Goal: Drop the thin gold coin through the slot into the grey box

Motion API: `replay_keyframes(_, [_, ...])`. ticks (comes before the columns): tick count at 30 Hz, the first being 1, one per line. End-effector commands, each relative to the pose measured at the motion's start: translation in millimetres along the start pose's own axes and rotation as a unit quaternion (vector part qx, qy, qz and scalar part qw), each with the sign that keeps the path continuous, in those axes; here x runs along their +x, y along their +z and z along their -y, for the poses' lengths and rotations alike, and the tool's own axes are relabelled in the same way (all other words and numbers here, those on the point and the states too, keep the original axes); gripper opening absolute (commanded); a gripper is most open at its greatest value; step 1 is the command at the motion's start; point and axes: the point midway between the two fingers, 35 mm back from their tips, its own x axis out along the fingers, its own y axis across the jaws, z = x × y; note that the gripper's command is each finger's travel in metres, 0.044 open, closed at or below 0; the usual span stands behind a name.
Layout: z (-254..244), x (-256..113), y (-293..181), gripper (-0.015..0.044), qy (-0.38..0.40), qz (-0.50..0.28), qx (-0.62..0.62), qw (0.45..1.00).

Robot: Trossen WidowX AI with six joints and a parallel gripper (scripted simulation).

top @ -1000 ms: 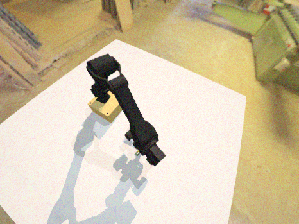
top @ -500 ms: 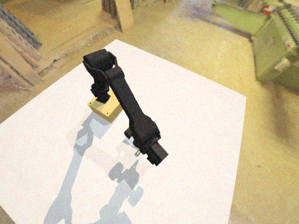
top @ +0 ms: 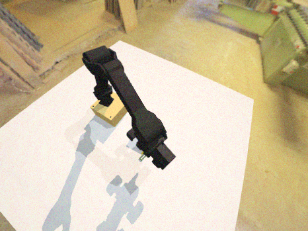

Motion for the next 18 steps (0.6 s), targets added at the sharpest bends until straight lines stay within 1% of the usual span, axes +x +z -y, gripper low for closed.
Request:
replay_keyframes(1, [-0.9,-2.4,-0.3,0.0000,0.002,-0.002,0.023,1.000])
replay_keyframes(9, [-2.2,-2.5,0.8,0.0000,0.001,-0.002,0.159,0.987])
replay_keyframes(18, [-3.6,-2.7,2.0,0.0000,0.001,-0.003,0.309,0.951])
